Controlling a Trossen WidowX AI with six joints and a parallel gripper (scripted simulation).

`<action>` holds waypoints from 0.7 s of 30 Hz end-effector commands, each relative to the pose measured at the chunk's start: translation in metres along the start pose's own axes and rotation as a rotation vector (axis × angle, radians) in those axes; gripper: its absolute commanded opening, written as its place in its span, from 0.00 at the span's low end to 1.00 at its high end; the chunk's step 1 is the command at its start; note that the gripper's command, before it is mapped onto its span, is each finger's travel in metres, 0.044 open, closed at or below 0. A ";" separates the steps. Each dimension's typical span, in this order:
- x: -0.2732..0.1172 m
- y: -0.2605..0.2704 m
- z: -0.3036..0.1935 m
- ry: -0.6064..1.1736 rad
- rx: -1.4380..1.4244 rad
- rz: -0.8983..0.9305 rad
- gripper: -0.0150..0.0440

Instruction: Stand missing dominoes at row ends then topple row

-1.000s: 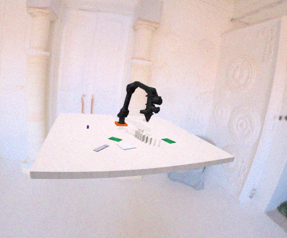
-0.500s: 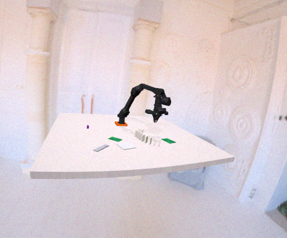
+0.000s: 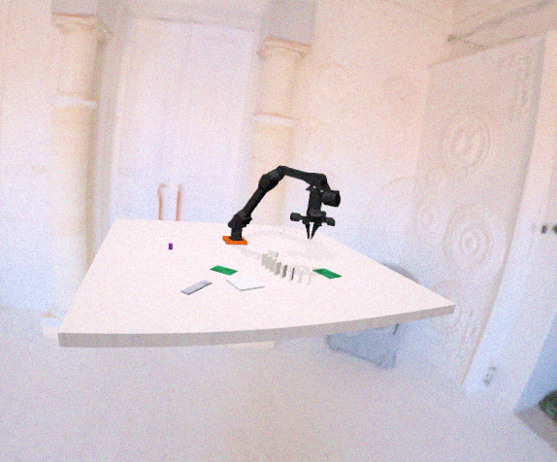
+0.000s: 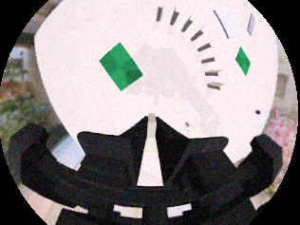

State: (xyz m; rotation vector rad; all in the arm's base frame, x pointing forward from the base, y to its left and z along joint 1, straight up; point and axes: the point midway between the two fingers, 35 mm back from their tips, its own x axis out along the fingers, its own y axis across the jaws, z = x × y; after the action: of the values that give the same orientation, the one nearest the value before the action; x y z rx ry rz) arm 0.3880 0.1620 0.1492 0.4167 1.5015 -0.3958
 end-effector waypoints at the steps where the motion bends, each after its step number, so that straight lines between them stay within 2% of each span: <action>1: 0.004 0.006 0.003 -0.029 -0.005 0.012 0.30; 21: 0.046 0.064 0.041 -0.463 -0.235 0.083 0.30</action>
State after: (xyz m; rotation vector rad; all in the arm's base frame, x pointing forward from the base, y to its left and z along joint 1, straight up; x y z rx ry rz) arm 0.4479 0.1912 0.1100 0.2273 1.1370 -0.2482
